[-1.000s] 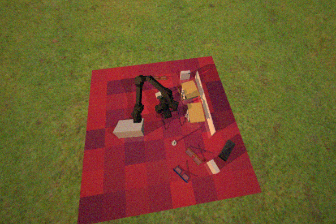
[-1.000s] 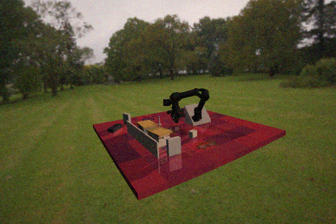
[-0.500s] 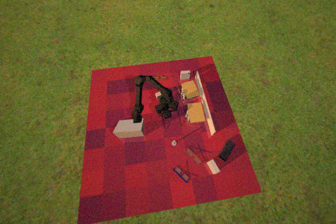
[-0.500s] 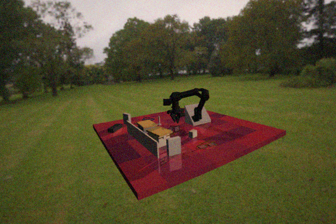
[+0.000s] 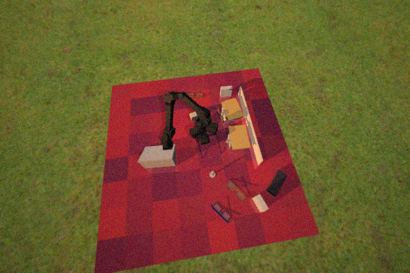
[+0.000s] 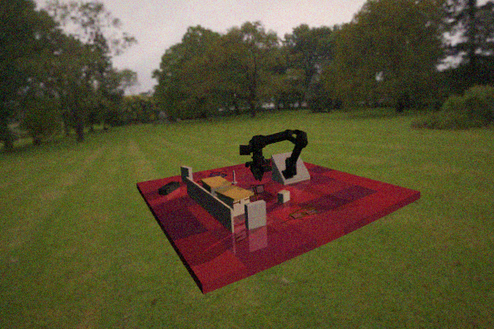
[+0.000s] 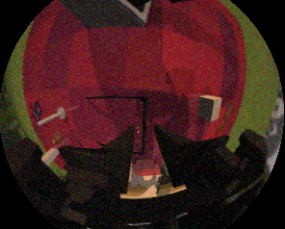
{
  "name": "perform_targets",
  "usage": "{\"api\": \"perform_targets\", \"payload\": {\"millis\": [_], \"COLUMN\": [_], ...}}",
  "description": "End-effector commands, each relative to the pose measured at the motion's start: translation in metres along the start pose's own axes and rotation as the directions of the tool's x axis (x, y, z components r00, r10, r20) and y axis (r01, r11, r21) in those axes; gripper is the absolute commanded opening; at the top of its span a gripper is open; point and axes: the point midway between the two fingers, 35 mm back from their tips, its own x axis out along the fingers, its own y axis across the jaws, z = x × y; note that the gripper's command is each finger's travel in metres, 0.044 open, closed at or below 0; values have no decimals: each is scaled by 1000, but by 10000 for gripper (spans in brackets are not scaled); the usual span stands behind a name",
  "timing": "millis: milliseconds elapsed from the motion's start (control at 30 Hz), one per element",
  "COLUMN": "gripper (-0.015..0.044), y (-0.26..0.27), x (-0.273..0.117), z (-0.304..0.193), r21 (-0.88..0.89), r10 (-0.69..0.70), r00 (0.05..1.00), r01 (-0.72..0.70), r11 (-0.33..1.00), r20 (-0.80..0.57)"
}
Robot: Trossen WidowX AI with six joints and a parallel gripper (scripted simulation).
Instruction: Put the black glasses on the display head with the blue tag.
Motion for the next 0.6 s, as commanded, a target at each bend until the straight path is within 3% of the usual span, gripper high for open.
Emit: {"api": "perform_targets", "payload": {"millis": [0,567], "gripper": [140,140], "y": [0,0], "x": [7,35], "z": [1,0], "r21": [8,7], "r10": [-4,-4], "r00": [1000,1000], "r01": [4,4], "r11": [1000,1000], "r20": [5,5]}}
